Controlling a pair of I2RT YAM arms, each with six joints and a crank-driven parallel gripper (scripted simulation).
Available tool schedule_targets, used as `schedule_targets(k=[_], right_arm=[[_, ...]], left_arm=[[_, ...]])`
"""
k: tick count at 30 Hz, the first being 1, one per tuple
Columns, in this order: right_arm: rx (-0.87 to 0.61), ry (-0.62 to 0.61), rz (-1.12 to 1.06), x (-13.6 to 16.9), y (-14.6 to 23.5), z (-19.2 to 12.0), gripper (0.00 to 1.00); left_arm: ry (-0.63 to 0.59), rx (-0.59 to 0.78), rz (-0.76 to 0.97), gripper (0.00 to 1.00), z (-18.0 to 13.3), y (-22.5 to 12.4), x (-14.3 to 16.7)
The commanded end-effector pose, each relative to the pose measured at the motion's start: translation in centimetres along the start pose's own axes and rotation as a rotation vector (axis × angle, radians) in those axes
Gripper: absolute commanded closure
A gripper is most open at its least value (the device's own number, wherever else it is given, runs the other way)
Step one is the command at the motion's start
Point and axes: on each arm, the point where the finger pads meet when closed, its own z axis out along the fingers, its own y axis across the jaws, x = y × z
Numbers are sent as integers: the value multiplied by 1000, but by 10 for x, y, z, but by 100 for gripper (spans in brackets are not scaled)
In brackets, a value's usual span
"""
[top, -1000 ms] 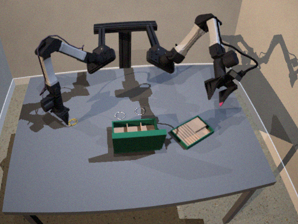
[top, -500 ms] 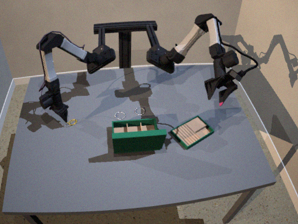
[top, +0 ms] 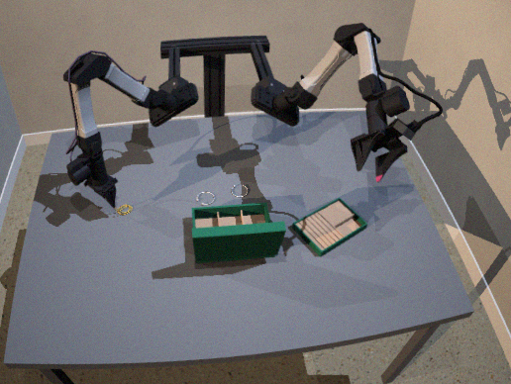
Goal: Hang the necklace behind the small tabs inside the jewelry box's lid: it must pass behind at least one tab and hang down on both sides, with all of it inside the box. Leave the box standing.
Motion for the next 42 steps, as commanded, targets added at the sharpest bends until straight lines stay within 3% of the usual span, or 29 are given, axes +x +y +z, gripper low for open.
schedule_targets(k=[1,16,42], right_arm=[[-11,-9,4,-2,3,-9,100],[-236,161,-88,3,27,-22,100],[-479,276,-237,1,34,-51,100]], left_arm=[[-83,10,-2,0,-6,-1,-33],[-83,10,-2,0,-6,-1,-33],[-83,10,-2,0,-6,-1,-33]])
